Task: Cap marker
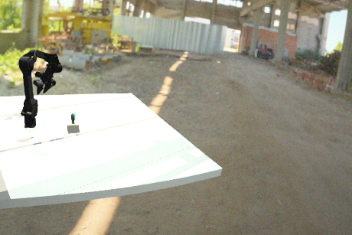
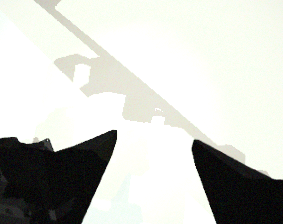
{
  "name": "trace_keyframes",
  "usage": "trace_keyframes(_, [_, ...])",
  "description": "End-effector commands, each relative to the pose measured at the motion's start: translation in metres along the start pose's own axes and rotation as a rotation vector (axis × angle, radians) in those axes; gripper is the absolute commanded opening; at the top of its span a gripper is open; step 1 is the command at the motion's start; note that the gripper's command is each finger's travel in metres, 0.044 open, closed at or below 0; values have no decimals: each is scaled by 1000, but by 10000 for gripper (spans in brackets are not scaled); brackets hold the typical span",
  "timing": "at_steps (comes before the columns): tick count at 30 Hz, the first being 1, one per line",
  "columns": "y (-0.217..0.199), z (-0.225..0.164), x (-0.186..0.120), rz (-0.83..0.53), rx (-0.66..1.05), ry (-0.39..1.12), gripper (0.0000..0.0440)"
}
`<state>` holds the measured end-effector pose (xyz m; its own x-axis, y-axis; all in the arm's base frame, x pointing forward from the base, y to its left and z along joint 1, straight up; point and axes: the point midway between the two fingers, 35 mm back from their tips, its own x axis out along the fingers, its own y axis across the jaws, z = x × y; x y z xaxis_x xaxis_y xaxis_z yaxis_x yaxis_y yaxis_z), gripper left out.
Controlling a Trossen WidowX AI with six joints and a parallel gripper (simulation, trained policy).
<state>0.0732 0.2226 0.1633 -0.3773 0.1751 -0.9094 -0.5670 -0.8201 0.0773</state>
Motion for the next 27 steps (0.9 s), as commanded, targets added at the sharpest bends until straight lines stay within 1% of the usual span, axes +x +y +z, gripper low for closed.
trace_keyframes(1, [-6,-9,-4,-13,9,17,320])
trace_keyframes(15, [-23,-55,-22,-66,84,74,319])
trace_keyframes(27, [-27,-97,-38,-90,147,127,316])
